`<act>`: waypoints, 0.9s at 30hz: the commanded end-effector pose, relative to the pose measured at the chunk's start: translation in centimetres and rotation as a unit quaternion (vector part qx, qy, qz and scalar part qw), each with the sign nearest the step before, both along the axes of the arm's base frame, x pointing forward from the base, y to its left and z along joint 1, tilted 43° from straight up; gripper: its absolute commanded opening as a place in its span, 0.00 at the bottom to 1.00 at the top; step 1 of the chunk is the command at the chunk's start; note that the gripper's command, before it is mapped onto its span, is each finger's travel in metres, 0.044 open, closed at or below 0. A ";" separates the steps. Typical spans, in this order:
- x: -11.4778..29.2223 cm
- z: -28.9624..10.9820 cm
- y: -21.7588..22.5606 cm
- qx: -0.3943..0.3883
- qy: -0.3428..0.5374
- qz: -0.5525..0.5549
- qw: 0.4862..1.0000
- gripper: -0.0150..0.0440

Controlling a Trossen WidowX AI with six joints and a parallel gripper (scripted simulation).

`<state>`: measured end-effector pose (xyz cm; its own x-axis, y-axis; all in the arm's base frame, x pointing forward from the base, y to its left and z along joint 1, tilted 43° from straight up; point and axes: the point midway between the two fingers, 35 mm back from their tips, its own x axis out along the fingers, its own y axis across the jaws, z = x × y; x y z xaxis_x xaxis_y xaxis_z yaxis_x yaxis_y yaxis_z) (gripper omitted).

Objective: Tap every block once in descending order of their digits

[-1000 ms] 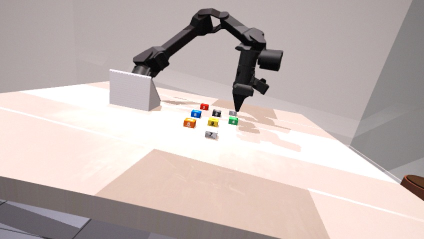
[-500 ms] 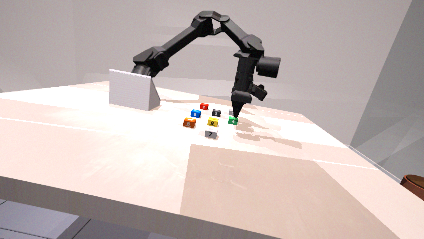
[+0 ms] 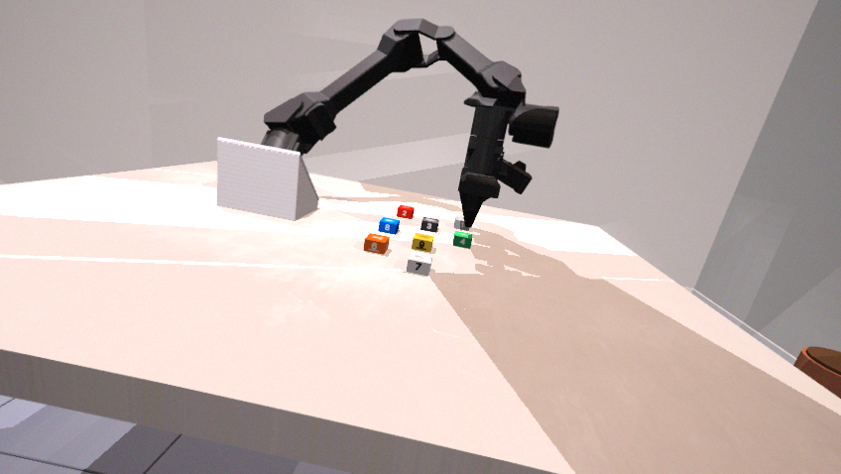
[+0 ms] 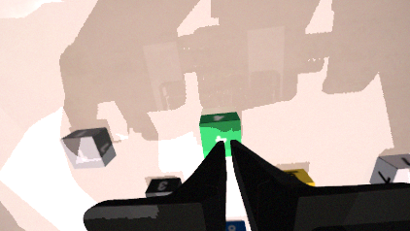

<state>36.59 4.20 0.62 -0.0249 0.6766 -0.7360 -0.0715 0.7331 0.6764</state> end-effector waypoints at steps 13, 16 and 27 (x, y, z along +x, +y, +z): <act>0.3 6.6 -6.0 -0.003 -0.002 0.003 1.000 0.29; -1.1 7.6 -5.1 -0.003 -0.002 0.003 1.000 0.29; -7.9 10.7 -1.7 -0.002 0.001 0.003 1.000 0.29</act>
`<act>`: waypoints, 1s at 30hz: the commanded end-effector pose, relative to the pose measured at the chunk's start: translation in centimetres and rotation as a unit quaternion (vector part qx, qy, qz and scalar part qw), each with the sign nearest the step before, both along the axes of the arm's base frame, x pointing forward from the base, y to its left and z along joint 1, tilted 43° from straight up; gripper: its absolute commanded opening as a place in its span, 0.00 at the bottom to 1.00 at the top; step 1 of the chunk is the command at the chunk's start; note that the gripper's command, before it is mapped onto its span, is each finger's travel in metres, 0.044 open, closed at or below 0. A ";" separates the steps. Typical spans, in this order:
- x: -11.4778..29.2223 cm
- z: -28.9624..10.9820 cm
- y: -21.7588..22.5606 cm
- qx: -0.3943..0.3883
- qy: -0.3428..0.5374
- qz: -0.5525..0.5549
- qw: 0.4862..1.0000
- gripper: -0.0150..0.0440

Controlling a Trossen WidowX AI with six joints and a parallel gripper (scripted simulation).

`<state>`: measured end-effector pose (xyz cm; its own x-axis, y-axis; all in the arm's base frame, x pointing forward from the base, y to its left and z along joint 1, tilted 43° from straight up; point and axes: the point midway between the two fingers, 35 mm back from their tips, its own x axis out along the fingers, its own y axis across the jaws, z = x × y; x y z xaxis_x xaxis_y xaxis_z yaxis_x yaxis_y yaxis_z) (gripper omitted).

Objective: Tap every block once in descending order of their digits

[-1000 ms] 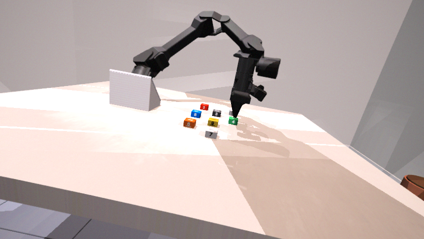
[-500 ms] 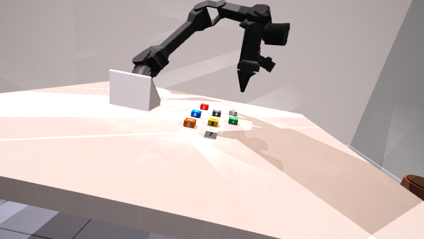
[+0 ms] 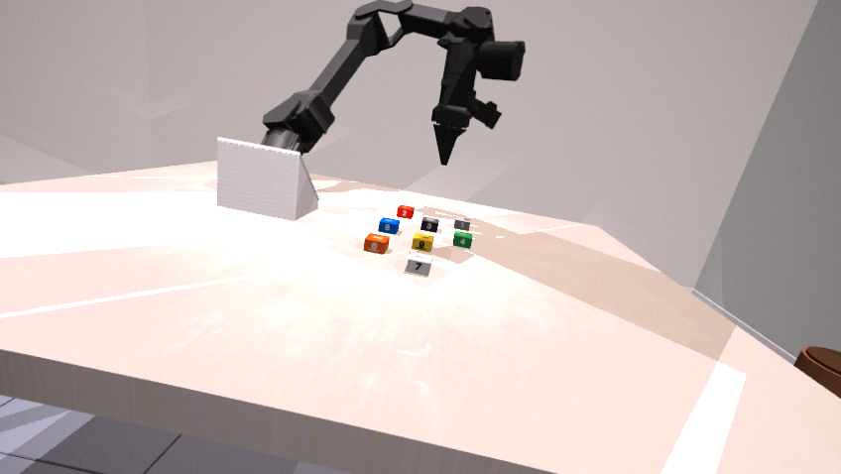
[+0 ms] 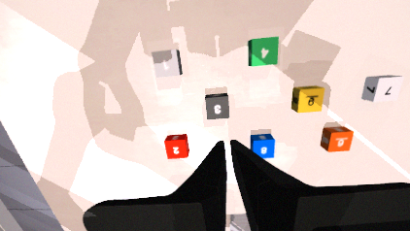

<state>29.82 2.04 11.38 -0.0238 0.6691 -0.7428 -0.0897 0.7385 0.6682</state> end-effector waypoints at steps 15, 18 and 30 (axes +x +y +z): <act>-1.4 -5.9 6.0 0.005 0.007 -0.003 1.000 0.29; -1.4 -6.0 6.1 0.005 0.007 -0.003 1.000 0.29; -1.4 -7.4 7.4 0.006 0.007 -0.003 1.000 0.29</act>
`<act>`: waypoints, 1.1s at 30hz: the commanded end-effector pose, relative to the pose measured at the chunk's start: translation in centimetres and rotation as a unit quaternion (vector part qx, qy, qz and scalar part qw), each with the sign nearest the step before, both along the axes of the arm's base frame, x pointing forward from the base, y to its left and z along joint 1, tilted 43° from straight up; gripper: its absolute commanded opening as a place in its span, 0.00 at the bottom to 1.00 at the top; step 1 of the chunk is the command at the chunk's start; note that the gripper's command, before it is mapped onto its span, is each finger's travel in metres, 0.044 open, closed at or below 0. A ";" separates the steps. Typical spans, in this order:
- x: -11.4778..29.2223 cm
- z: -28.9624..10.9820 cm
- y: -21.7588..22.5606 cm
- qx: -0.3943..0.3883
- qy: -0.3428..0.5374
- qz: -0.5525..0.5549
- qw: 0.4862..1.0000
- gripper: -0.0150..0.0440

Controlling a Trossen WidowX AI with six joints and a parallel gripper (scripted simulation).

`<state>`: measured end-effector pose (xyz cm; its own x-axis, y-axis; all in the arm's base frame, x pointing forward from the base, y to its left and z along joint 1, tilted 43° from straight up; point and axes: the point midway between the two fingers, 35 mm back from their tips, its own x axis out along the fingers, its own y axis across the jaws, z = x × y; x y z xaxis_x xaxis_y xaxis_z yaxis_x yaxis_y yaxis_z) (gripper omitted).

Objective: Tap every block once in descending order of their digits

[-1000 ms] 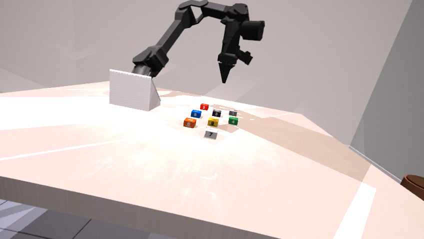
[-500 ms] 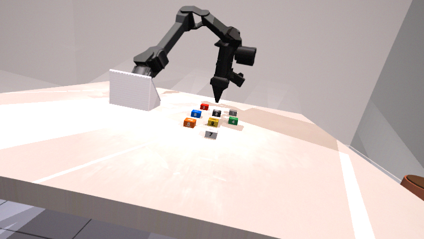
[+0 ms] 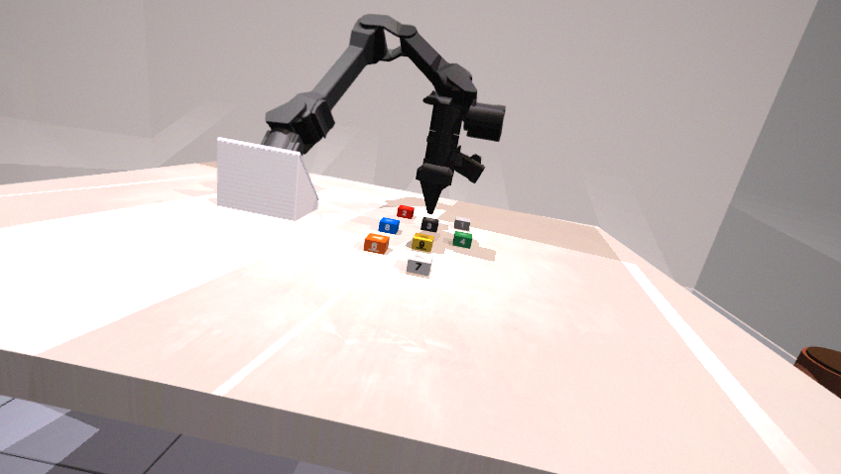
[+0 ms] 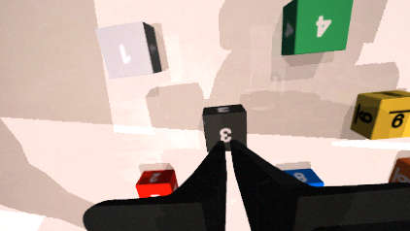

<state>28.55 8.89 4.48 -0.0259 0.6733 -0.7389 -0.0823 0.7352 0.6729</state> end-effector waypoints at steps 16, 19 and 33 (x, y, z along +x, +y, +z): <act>-0.1 0.3 -0.3 0.001 0.004 -0.002 1.000 0.29; -0.1 1.0 -0.8 0.002 0.004 -0.001 1.000 0.29; 0.1 6.8 -6.3 0.000 0.004 -0.001 1.000 0.29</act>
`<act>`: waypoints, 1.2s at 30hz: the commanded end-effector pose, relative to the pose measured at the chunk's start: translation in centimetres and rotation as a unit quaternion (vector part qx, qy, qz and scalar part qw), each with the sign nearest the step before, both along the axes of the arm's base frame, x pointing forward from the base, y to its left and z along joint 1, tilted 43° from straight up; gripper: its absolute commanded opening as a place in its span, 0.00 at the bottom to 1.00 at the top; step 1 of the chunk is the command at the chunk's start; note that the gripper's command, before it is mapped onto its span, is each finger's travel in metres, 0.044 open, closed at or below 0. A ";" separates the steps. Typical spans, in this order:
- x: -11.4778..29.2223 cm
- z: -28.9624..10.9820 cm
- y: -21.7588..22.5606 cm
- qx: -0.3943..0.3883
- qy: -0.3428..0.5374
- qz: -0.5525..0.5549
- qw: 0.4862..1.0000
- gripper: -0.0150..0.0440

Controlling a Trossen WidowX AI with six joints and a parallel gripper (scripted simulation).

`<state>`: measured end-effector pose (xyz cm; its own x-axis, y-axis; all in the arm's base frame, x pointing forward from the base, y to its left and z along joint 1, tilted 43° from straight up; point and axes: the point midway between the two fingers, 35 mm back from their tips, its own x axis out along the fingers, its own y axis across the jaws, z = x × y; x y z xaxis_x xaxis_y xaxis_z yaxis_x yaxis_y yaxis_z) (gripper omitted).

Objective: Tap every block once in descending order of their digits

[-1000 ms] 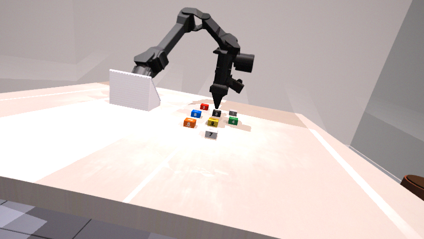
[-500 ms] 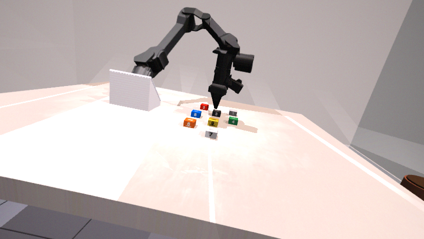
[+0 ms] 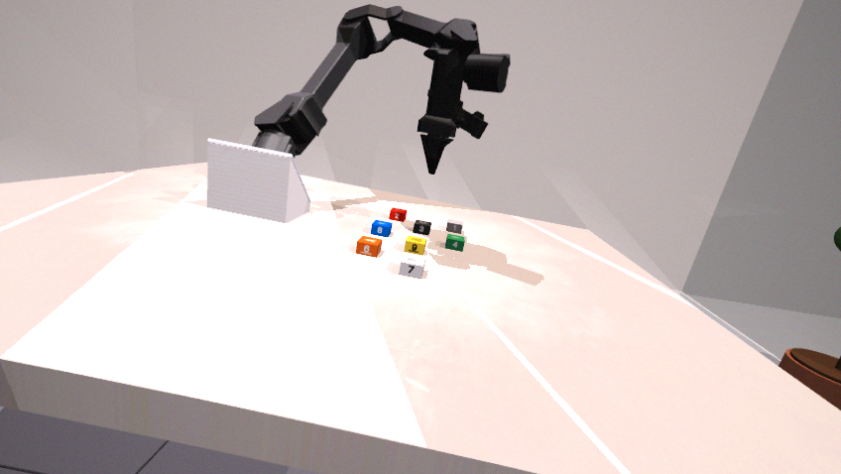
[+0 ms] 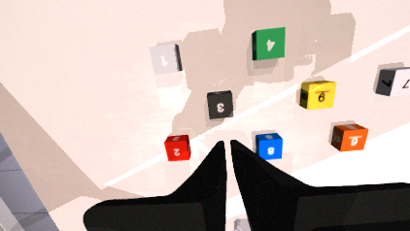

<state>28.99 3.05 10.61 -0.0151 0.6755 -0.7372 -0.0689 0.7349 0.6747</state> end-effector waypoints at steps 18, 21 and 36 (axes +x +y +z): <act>-5.7 5.4 4.6 0.001 0.005 0.008 1.000 0.29; -5.5 3.0 6.7 -0.001 0.005 0.007 1.000 0.29; -6.0 -0.7 10.4 0.003 0.005 0.008 1.000 0.29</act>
<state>23.20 13.00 10.39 -0.0272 0.6763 -0.7361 -0.0804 0.7325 0.6760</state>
